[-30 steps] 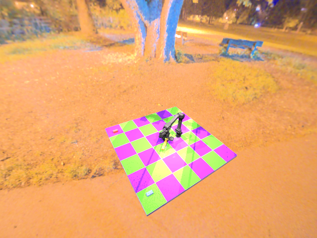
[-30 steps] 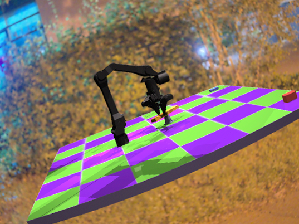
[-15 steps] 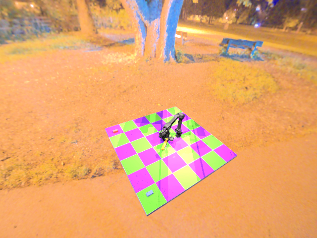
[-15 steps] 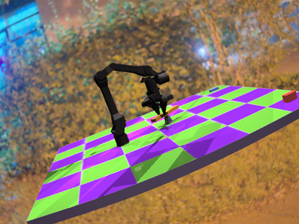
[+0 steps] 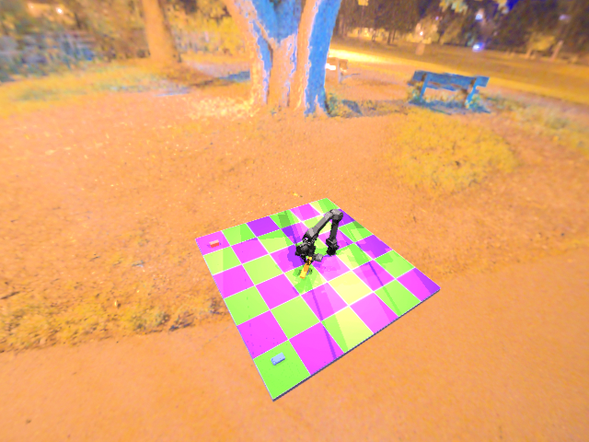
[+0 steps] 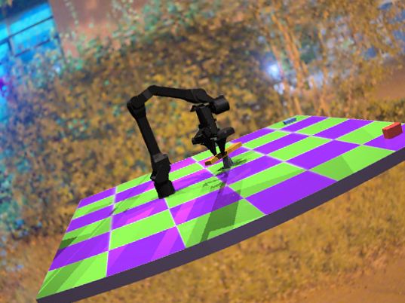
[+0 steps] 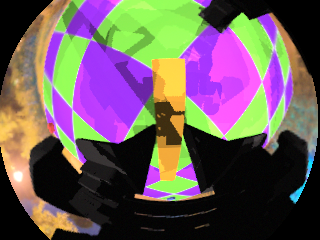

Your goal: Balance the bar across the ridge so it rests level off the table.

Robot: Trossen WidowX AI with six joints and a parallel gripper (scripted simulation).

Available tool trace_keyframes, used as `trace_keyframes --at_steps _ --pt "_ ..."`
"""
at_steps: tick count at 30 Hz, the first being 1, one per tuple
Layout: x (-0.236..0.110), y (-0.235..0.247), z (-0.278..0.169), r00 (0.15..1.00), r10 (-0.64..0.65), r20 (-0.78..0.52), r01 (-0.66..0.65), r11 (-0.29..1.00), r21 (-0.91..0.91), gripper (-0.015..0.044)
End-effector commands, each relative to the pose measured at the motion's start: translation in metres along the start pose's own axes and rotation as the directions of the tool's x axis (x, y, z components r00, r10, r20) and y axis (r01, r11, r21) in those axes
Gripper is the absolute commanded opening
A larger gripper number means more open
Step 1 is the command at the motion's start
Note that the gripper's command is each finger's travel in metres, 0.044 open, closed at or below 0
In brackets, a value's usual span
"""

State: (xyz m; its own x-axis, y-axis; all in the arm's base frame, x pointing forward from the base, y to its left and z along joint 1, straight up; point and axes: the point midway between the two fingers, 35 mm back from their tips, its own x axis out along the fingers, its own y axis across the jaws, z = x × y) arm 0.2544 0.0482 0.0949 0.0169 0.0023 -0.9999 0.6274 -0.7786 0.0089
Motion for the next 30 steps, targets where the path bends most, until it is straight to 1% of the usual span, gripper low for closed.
trace_keyframes --at_steps 1,15,16,27,30 --pt "0.0 0.0 0.0 1.0 0.0 0.0 0.0 1.0 0.0 0.0171" --pt "0.0 0.0 0.0 1.0 0.0 0.0 0.0 1.0 0.0 0.0173" --pt "0.0 0.0 0.0 1.0 0.0 0.0 0.0 1.0 0.0 0.0185" --pt "0.0 0.0 0.0 1.0 0.0 0.0 0.0 1.0 0.0 0.0185" --pt "0.0 0.0 0.0 1.0 0.0 0.0 0.0 1.0 0.0 0.0264"
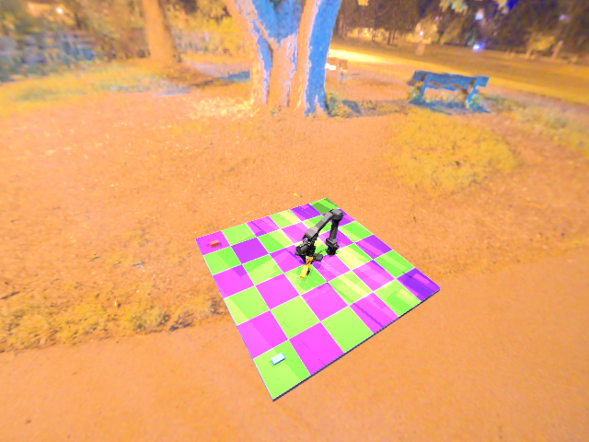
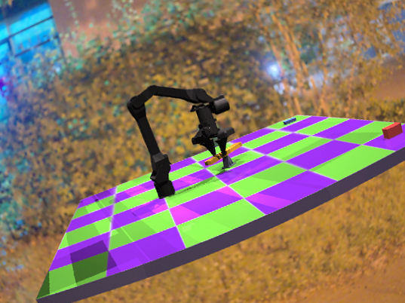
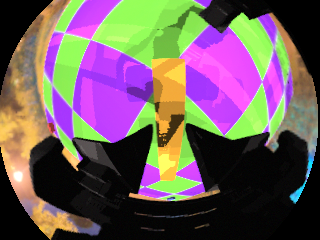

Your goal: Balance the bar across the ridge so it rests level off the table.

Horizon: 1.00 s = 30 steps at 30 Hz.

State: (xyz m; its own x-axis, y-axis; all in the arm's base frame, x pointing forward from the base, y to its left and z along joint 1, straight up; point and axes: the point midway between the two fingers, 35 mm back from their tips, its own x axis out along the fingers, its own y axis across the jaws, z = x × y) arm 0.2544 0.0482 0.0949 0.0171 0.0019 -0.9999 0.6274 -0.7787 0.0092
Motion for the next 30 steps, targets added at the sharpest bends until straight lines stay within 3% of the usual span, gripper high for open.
trace_keyframes --at_steps 1,7,11,19,30 --pt "0.0 0.0 0.0 1.0 0.0 0.0 0.0 1.0 0.0 0.029" --pt "0.0 0.0 0.0 1.0 0.0 0.0 0.0 1.0 0.0 0.044" --pt "-0.008 0.001 -0.001 1.0 0.0 0.0 0.0 1.0 0.0 0.044" --pt "-0.098 0.0 0.0 1.0 0.0 0.0 0.0 1.0 0.0 0.044" --pt "-0.1 0.0 0.0 1.0 0.0 0.0 0.0 1.0 0.0 0.044"
